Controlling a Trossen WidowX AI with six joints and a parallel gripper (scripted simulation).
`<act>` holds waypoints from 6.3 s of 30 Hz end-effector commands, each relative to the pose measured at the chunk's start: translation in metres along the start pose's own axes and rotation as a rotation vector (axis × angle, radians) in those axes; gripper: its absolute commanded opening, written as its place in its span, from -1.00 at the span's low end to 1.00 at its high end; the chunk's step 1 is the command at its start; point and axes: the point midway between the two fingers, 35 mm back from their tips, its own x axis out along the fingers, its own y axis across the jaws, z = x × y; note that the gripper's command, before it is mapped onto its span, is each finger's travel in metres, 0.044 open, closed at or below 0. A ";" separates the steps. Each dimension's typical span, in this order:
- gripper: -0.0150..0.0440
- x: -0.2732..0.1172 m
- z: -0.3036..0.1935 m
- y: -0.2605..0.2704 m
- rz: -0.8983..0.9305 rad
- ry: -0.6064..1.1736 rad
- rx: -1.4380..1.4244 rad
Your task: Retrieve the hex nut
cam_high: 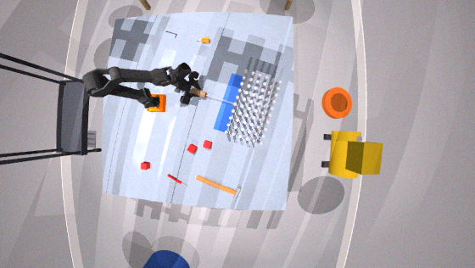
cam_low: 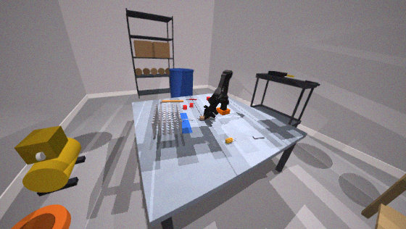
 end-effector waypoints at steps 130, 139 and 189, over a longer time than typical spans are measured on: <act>-0.49 -0.103 -0.138 0.308 0.592 0.026 0.932; -0.49 -0.115 -0.124 0.357 0.673 0.031 1.046; -0.49 -0.177 -0.013 0.509 0.963 0.051 1.439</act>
